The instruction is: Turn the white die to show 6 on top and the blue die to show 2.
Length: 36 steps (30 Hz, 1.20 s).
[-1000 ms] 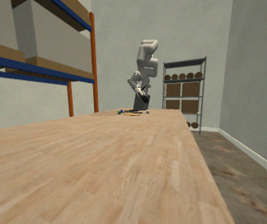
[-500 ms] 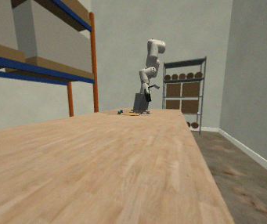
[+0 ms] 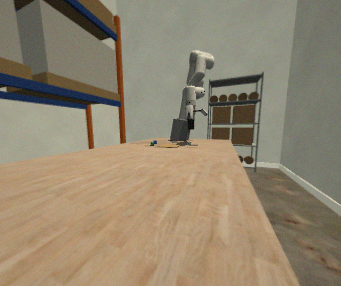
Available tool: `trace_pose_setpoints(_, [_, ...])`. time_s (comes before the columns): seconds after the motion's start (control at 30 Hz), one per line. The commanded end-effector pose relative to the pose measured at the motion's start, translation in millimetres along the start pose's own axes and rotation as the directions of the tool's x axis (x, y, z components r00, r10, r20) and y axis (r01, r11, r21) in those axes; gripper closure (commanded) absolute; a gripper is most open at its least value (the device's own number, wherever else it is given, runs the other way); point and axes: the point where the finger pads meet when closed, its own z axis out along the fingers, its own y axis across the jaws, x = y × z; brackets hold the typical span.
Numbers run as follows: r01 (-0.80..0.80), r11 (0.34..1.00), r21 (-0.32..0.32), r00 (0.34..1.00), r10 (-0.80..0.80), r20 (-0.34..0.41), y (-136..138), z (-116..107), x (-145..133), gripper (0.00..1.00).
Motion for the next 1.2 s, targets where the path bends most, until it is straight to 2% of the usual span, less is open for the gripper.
trace_pose_setpoints(0.0, [-0.006,1.0,0.026,0.999,0.005,0.035,1.3,-1.2,1.1,0.58])
trace_pose_setpoints(0.03, [-0.006,1.0,0.026,0.999,0.005,0.035,1.3,-1.2,1.1,0.0])
trace_pose_setpoints(0.4, [-0.007,1.0,0.026,0.999,0.006,0.035,1.3,-0.8,1.0,0.0])
trace_pose_setpoints(0.6, [-0.094,0.995,0.024,0.995,0.093,0.037,0.1,30.5,-14.1,0.0])
trace_pose_setpoints(0.67, [-0.101,0.995,0.023,0.994,0.1,0.039,-0.3,33.2,-15.7,0.0])
trace_pose_setpoints(0.7, [-0.101,0.995,0.023,0.994,0.1,0.039,-0.3,33.2,-15.7,0.58])
trace_pose_setpoints(1.17, [-0.101,0.995,0.023,0.994,0.1,0.039,-0.3,33.2,-15.7,0.58])
